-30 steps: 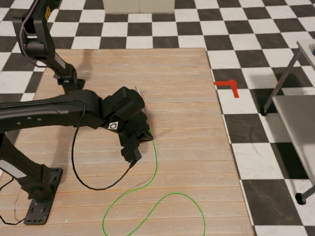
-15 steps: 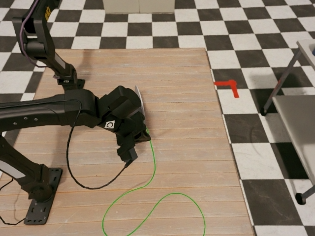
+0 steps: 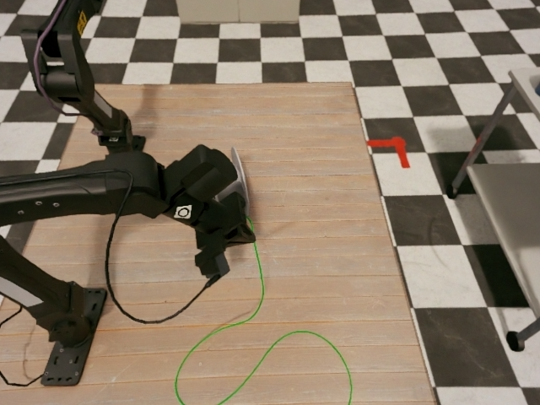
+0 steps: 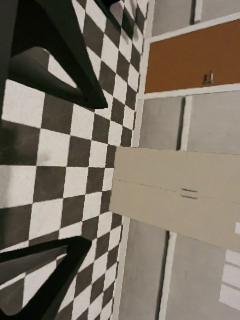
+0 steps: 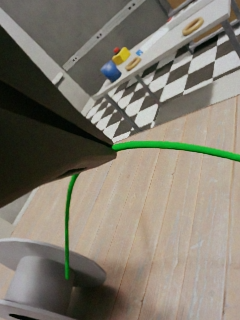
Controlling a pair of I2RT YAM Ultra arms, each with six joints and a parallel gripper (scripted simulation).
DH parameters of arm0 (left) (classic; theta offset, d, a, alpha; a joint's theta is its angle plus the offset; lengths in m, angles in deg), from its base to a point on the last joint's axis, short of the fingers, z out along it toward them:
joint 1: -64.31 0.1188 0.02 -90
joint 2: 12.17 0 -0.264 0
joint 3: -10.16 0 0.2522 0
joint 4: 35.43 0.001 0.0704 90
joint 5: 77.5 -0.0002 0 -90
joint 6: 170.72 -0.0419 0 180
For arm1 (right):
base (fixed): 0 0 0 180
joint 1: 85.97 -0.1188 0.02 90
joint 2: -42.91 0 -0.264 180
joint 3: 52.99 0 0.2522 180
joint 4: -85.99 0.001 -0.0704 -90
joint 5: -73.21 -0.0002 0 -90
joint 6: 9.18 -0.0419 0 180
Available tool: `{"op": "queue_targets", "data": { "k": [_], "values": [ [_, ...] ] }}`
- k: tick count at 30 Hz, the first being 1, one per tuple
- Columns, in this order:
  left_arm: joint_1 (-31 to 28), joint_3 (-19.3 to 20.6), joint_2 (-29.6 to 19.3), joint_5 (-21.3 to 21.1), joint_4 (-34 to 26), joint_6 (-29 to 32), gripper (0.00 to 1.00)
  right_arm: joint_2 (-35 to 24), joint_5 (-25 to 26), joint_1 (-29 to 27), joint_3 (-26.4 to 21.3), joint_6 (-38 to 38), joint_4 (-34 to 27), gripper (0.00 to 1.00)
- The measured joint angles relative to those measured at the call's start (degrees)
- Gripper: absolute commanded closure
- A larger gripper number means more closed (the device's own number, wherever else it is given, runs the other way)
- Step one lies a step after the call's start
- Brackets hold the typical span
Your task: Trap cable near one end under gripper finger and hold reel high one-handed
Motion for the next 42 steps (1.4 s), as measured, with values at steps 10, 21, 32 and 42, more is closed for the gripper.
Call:
{"op": "queue_targets", "data": {
  "k": [10,21,32,42],
  "values": [
    [0.00,0.00,0.00,0.00,0.00,0.00,0.00,0.00,-0.31,-0.28,0.00,-0.26,-0.13,1.00],
    [0.00,0.00,0.00,0.00,0.00,0.00,0.00,0.39,-0.48,-0.42,-0.11,-0.50,-0.46,1.00],
    [0.00,0.00,0.00,0.00,0.00,0.00,0.00,0.57,-0.79,-0.50,0.17,-0.87,-0.57,1.00],
    [0.00,0.00,0.00,0.00,0.00,0.00,0.00,0.74,-0.98,-0.59,0.24,-1.03,-0.63,1.00]
  ]
}}
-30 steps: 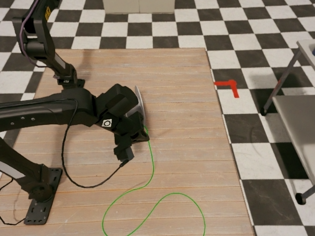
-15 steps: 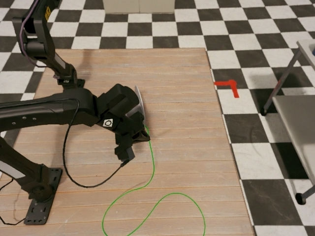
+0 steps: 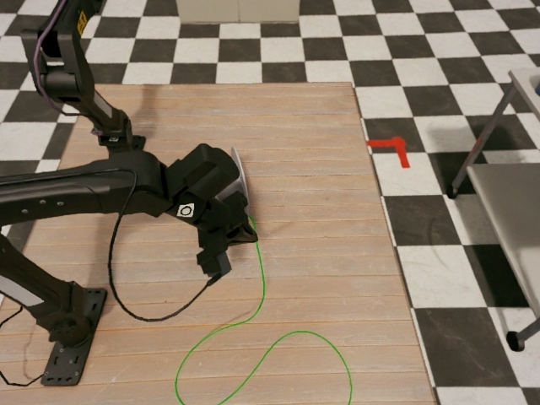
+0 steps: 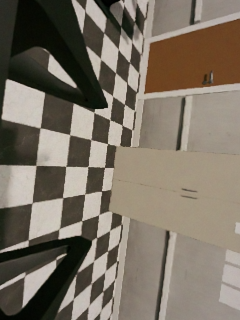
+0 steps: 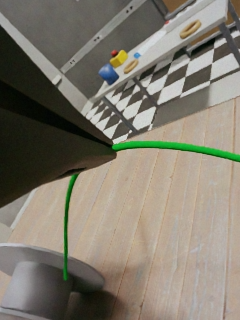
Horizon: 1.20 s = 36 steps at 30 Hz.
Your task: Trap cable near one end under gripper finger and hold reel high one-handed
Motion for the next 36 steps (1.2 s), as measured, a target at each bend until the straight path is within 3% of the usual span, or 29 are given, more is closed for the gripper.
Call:
{"op": "queue_targets", "data": {
  "k": [30,36],
  "values": [
    [0.00,0.00,0.00,0.00,0.00,0.00,0.00,0.00,-0.11,-0.09,-0.02,-0.04,0.00,1.00],
    [0.00,0.00,0.00,0.00,0.00,0.00,0.07,0.00,-0.11,-0.09,-0.02,-0.04,0.00,1.00]
  ]
}}
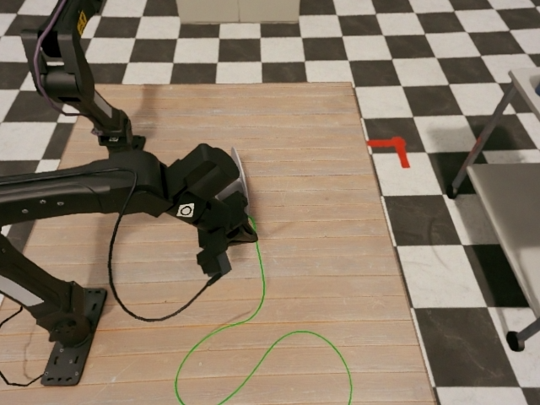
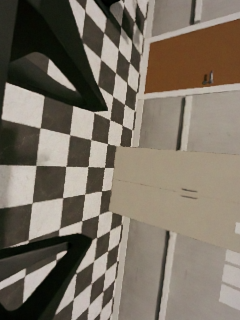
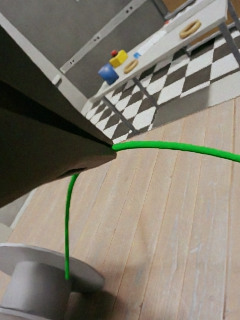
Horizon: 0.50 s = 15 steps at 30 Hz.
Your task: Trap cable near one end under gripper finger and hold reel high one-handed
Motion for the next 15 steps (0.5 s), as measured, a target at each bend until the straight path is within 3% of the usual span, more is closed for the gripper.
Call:
{"op": "queue_targets", "data": {
  "k": [11,15],
  "values": [
    [0.00,0.00,0.00,0.00,0.00,0.00,0.25,0.00,0.00,0.00,0.00,0.00,0.00,1.00],
    [0.00,0.00,0.00,0.00,0.00,0.00,0.25,0.00,0.00,0.00,0.00,0.00,0.00,1.00]
  ]
}}
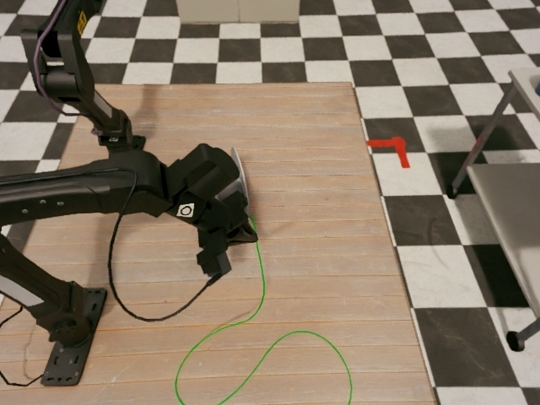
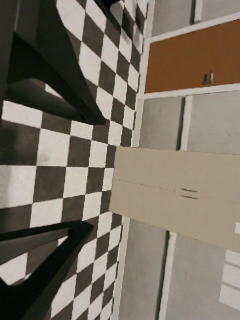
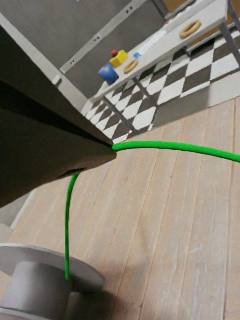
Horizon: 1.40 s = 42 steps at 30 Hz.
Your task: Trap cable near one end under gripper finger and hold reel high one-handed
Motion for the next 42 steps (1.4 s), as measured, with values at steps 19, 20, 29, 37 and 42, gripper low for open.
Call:
{"op": "queue_targets", "data": {
  "k": [19,20,29,37,42],
  "values": [
    [-2.86,0.02,1.20,-1.16,0.83,-1.81,0.25,0.00,0.00,0.00,0.00,0.00,0.00,1.00],
    [-3.10,0.00,1.25,-1.29,1.07,-2.05,0.25,0.00,0.00,0.00,0.00,0.00,0.00,1.00],
    [-8.68,-0.87,3.30,-4.63,4.17,-6.21,0.25,0.00,0.00,0.00,0.00,0.00,0.00,1.00],
    [-14.78,-2.03,5.57,-9.03,8.90,-11.52,0.25,0.00,0.00,0.00,0.00,0.00,0.00,1.00],
    [-20.00,-3.10,7.08,-12.35,12.11,-15.74,0.25,0.00,0.00,0.00,0.00,0.00,0.00,1.00]
  ]
}}
